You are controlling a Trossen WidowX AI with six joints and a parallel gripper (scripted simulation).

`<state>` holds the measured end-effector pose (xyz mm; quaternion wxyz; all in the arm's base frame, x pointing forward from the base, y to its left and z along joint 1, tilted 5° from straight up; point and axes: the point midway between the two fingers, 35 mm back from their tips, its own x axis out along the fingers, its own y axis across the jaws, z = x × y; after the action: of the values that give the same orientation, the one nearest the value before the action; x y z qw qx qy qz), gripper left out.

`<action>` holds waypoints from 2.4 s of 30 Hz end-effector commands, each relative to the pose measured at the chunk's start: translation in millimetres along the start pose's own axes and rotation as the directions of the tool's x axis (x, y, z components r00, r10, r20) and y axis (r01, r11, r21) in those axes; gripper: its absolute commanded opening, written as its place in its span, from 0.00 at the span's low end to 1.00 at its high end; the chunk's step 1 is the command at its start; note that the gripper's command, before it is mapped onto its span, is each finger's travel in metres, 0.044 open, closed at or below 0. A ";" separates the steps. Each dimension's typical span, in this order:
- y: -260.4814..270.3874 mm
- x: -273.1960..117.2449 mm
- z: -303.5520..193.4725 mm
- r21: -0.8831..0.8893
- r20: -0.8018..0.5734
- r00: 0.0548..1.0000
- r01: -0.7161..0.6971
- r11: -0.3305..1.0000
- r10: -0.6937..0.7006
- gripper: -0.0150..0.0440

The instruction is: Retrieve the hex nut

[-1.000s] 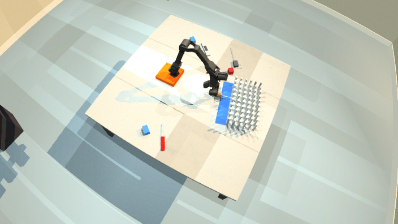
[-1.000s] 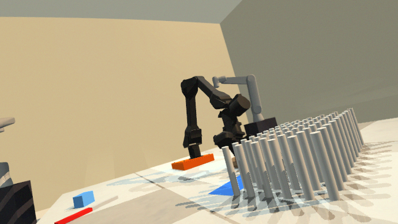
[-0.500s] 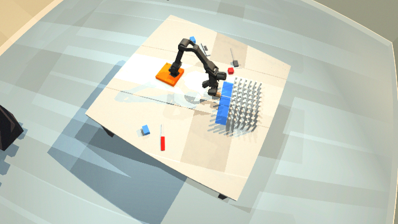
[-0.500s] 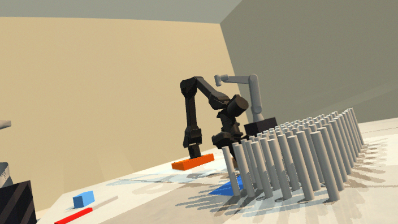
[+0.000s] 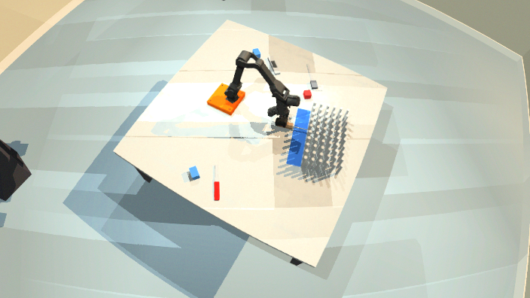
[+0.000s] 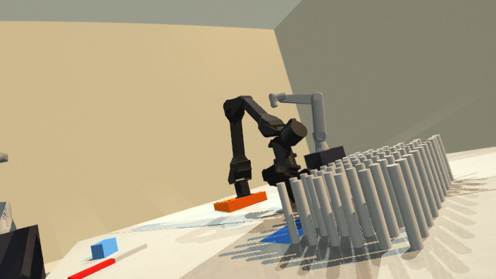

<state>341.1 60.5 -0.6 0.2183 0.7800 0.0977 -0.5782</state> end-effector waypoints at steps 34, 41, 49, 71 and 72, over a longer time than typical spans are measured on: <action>-0.2 -7.0 22.8 -0.004 0.000 1.000 0.000 1.000 0.000 0.25; -0.2 -8.1 26.9 -0.004 0.000 1.000 0.000 1.000 0.000 0.25; -0.2 -9.5 31.5 -0.004 0.000 1.000 0.001 1.000 -0.001 0.25; -0.1 -13.1 44.5 -0.004 0.001 1.000 0.001 1.000 -0.001 0.25; -0.1 -13.3 45.1 -0.004 0.001 1.000 0.001 1.000 -0.001 0.25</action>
<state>301.3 42.3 0.7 0.2195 0.7783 0.0972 -0.5802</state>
